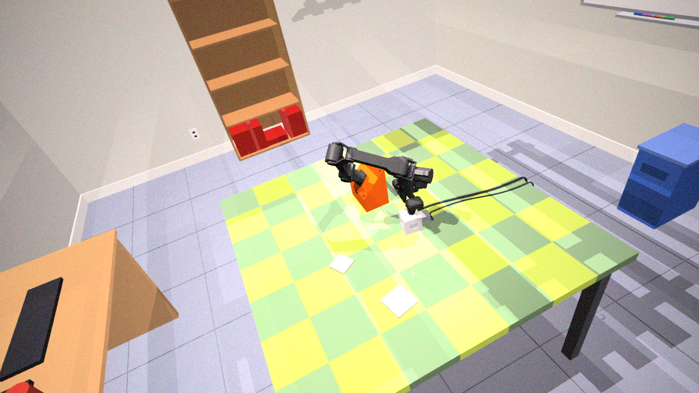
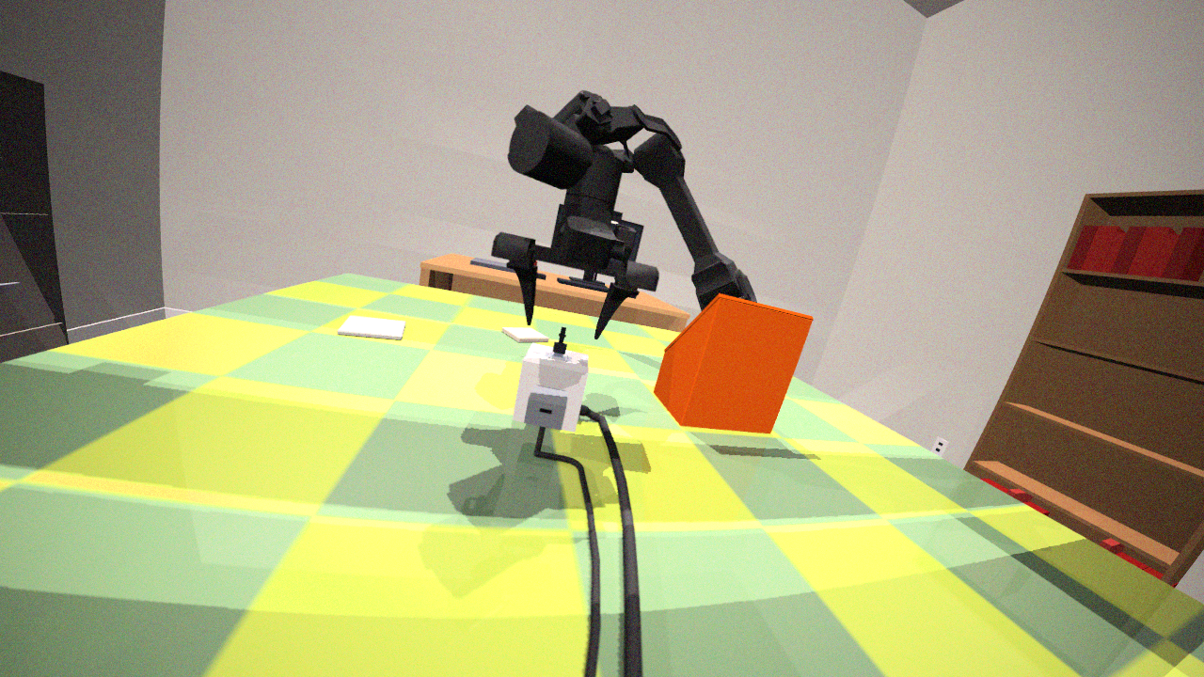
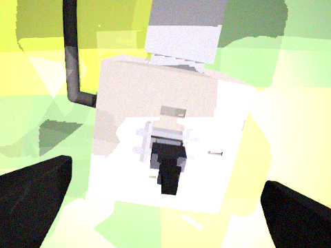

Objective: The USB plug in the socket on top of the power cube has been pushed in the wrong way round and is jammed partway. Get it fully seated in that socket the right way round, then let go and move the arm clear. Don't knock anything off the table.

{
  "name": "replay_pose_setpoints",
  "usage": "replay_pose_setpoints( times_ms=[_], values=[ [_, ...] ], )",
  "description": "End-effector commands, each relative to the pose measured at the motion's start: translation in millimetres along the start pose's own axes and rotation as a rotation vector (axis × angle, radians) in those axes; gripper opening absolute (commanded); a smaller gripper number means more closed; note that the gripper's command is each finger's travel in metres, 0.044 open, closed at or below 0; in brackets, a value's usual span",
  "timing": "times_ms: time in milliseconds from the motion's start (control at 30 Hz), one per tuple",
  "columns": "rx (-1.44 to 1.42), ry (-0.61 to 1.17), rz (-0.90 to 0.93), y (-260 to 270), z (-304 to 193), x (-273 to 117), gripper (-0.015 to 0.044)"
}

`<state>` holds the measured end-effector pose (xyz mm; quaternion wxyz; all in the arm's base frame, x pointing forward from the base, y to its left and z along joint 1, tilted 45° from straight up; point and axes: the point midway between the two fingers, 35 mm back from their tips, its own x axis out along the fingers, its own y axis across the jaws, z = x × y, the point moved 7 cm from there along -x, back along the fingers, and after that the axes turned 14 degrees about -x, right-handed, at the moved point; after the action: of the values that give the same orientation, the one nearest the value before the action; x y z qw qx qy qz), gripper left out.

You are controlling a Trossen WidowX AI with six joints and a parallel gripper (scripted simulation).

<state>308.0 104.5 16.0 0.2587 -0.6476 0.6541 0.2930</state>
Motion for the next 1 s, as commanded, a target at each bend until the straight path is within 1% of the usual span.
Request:
replay_pose_setpoints(
  times_ms=[0, 400, 967],
  values=[
    [0.001, -0.001, 0.000, -0.1, 0.0, -0.3, 0.0309],
    [0.001, -0.001, 0.000, -0.1, 0.0, -0.3, 0.0000],
    [0.001, -0.001, 0.000, -0.1, 0.0, -0.3, 0.0000]
  ],
)
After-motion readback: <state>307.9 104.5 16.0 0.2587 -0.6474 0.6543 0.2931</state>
